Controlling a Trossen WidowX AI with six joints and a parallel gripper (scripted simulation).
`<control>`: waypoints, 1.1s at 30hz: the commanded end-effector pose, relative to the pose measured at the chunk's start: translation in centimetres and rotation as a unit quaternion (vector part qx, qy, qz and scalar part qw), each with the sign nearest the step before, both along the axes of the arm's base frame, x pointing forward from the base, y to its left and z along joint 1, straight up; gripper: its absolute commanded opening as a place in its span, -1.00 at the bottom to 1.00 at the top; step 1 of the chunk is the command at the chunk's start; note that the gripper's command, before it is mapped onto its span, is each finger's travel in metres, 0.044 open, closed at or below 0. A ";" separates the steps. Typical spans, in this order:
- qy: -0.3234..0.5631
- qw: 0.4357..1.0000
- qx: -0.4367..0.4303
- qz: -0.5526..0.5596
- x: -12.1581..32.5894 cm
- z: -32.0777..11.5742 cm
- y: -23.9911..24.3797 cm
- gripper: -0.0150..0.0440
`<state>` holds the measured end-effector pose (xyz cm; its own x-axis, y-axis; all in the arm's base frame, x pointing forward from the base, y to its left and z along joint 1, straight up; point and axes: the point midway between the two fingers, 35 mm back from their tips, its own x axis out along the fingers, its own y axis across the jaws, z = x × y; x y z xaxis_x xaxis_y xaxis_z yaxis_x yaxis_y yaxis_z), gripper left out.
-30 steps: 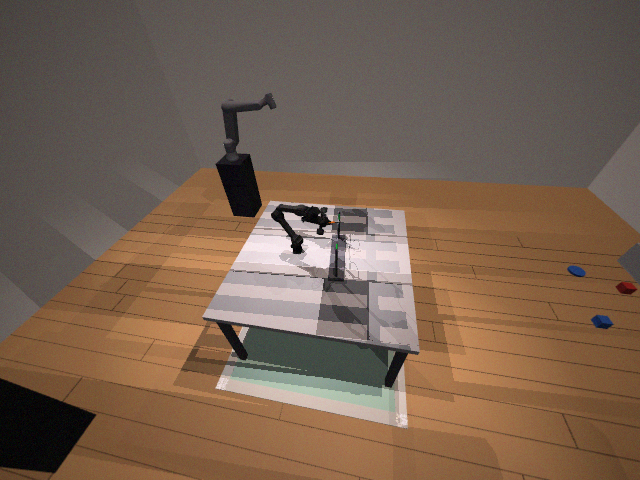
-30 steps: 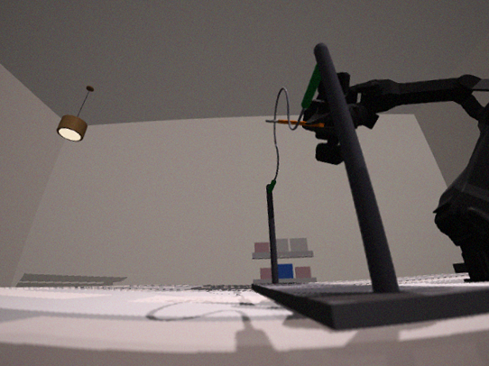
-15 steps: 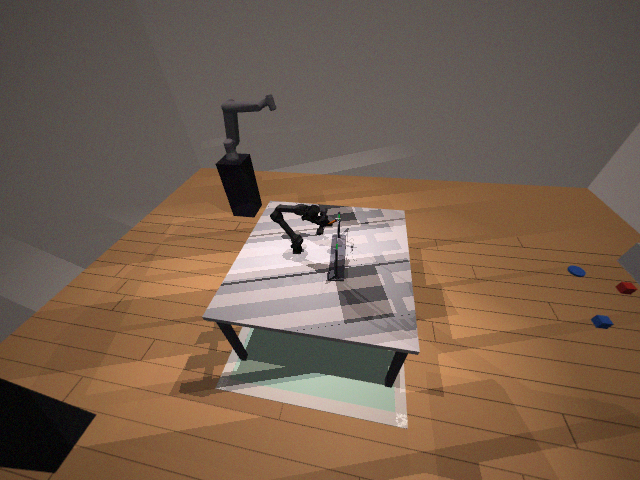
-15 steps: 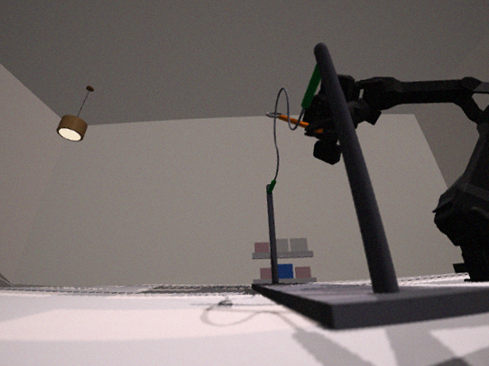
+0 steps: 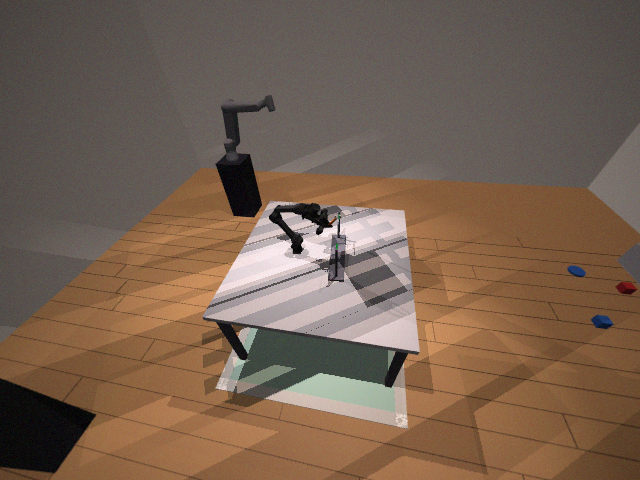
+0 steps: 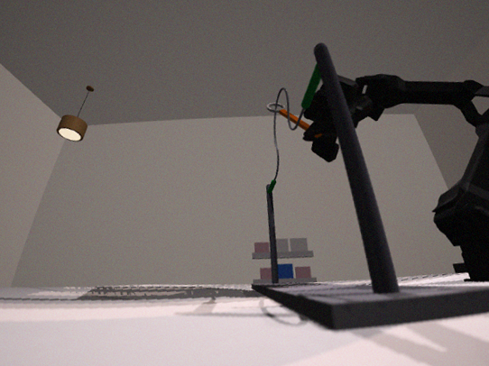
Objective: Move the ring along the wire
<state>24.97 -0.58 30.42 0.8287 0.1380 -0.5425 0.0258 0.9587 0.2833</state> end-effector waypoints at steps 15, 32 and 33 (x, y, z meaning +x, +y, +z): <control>-0.015 0.991 -0.135 -0.002 0.1 -0.2 -1.1 -1.00; -0.027 0.966 -0.259 -0.004 0.2 -0.2 -2.1 -1.00; -0.028 0.964 -0.266 -0.004 0.2 -0.2 -2.2 -1.00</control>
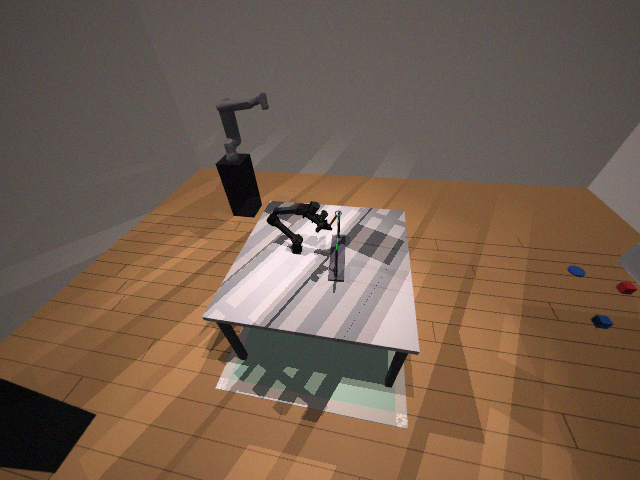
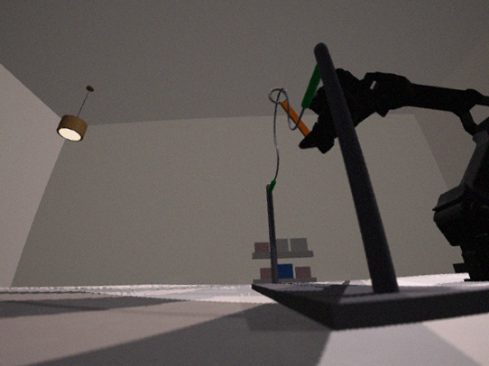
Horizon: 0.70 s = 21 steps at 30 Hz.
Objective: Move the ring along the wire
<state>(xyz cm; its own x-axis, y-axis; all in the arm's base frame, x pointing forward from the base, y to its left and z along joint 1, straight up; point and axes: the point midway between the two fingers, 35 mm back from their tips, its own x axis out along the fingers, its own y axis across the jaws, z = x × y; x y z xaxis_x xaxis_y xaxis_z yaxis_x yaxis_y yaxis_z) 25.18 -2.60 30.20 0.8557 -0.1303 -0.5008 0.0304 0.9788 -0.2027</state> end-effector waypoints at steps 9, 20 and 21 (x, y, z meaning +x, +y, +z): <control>-0.010 0.996 -0.090 -0.001 0.0 0.1 -0.7 -1.00; -0.017 0.985 -0.171 -0.002 0.1 0.3 -1.4 -1.00; -0.018 0.984 -0.178 -0.002 0.1 0.4 -1.4 -1.00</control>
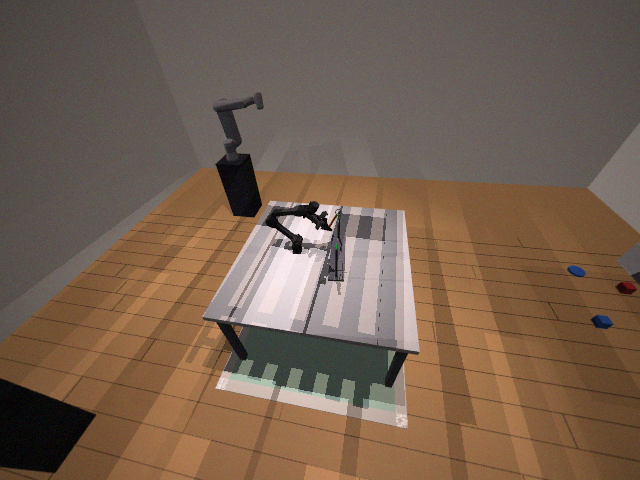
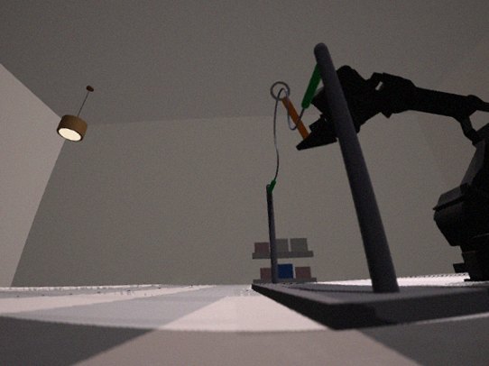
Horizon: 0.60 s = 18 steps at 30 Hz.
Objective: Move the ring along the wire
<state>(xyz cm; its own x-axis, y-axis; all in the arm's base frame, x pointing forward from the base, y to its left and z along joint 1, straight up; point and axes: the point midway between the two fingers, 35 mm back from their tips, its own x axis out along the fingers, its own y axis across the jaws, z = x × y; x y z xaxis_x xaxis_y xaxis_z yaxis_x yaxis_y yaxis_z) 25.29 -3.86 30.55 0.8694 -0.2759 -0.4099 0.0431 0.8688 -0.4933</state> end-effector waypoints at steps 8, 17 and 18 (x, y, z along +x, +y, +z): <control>-0.008 0.997 -0.082 -0.001 0.0 0.3 -0.6 -1.00; -0.014 0.989 -0.148 -0.001 0.0 0.6 -1.1 -1.00; -0.015 0.988 -0.156 -0.001 0.1 0.7 -1.1 -1.00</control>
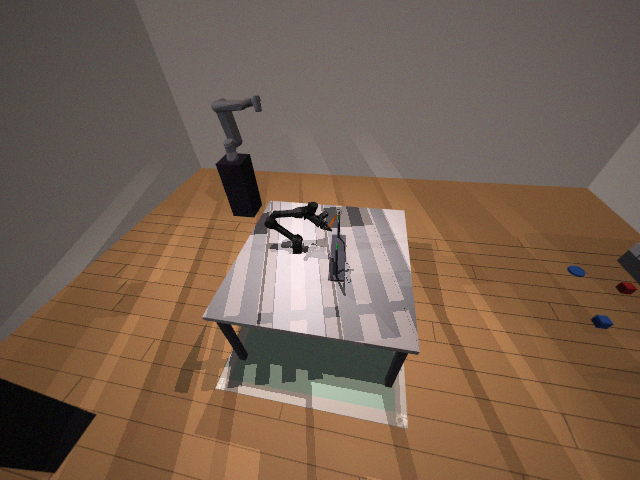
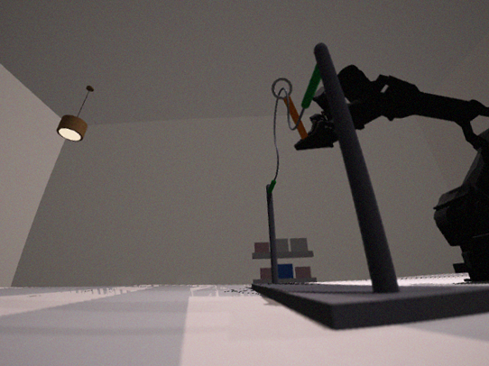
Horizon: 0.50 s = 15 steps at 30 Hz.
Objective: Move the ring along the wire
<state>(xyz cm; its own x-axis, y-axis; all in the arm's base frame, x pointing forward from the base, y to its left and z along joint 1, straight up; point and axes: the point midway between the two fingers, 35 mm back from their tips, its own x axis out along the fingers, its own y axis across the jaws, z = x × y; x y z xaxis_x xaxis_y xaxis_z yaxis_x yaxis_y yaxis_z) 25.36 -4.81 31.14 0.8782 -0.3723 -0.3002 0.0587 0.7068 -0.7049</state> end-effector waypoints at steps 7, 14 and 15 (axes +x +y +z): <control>-0.007 0.997 -0.074 -0.001 0.0 0.4 -0.5 -1.00; -0.012 0.992 -0.126 -0.002 0.0 0.7 -0.7 -1.00; -0.013 0.991 -0.134 -0.002 0.0 0.8 -0.8 -1.00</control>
